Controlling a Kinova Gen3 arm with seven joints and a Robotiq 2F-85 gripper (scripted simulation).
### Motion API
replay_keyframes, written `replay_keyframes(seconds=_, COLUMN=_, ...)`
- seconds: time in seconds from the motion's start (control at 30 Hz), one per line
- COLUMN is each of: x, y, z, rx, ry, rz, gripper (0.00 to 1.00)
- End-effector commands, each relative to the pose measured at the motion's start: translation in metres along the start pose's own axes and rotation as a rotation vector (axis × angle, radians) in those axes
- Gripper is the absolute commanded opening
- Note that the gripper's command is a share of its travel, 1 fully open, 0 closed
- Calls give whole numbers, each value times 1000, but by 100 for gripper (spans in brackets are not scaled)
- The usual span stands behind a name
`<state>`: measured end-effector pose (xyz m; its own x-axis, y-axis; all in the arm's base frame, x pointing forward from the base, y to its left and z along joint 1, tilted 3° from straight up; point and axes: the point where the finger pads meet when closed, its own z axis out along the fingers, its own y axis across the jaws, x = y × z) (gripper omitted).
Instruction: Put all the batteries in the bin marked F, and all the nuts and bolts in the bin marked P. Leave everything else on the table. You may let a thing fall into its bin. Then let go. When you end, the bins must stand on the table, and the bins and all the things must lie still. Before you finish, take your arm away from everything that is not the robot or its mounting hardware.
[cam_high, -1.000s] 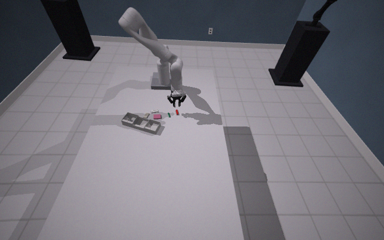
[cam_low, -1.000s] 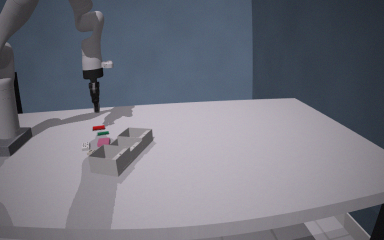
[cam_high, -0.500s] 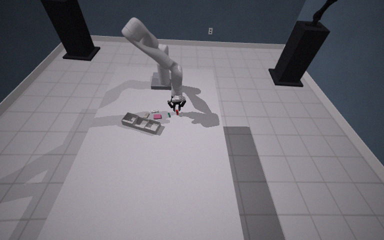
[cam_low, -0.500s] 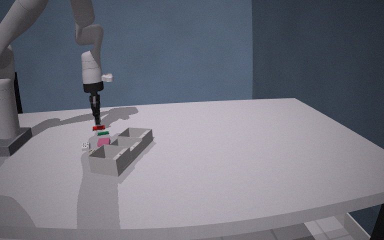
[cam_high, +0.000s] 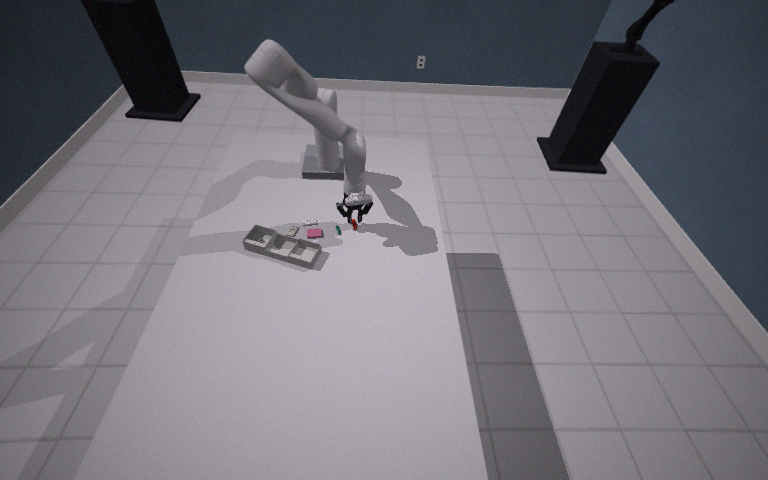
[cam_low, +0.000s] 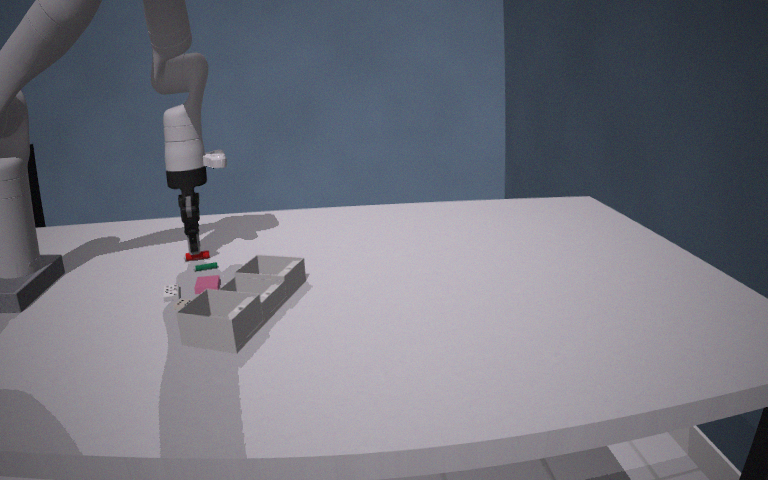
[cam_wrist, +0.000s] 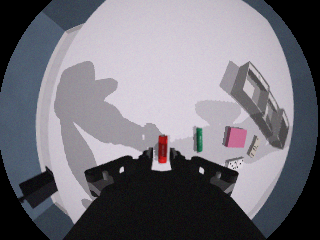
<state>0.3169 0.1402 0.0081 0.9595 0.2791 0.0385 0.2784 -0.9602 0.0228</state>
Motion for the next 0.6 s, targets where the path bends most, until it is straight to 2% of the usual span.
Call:
replay_keyframes(seconds=0.0, x=1, y=1, z=0, rx=0, ry=1, rz=2, gripper=29)
replay_keyframes(seconds=0.57, x=1, y=1, z=12, rx=0, ry=1, rz=2, gripper=29)
